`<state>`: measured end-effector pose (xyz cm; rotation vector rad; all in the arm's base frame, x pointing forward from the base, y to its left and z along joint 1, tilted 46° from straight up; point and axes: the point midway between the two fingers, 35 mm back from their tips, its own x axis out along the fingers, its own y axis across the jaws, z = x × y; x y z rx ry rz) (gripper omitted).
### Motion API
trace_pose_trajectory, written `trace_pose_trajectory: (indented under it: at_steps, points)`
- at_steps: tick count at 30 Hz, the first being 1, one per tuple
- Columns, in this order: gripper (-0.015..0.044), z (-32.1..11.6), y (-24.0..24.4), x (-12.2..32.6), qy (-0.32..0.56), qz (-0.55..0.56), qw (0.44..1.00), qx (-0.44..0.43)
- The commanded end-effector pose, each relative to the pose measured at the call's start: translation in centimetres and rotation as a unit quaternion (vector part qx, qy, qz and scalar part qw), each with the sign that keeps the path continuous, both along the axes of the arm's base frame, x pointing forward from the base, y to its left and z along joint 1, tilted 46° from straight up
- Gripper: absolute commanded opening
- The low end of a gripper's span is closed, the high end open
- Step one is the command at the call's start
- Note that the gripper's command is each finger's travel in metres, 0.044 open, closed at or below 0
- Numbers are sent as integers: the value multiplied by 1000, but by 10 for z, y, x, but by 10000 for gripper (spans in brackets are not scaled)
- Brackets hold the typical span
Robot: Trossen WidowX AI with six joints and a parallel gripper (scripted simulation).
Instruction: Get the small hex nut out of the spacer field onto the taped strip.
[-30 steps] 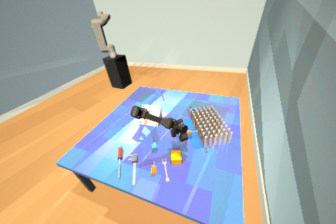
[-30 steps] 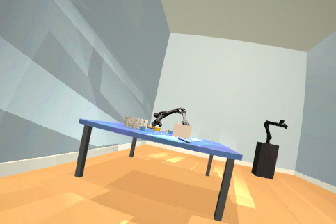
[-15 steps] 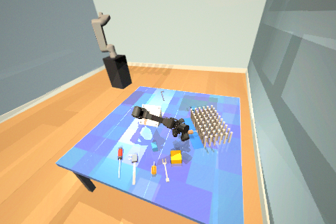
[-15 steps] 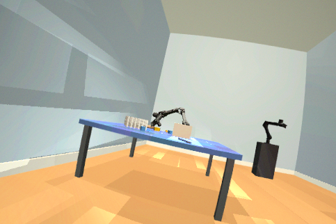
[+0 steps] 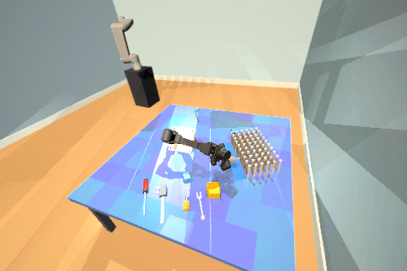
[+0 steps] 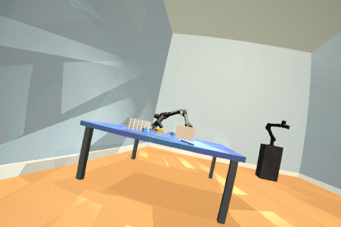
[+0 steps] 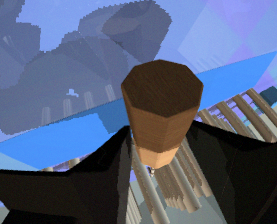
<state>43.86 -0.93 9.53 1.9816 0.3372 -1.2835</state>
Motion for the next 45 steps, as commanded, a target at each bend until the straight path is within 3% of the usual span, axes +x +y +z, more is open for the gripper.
trace_pose_trajectory:
  at_steps: [1, 45]
  points:
    - [0, 1, 0, 3, -4, -1, 1000, 1]
    - [0, -9, -18, -7, -2, 0, 1000, 0]
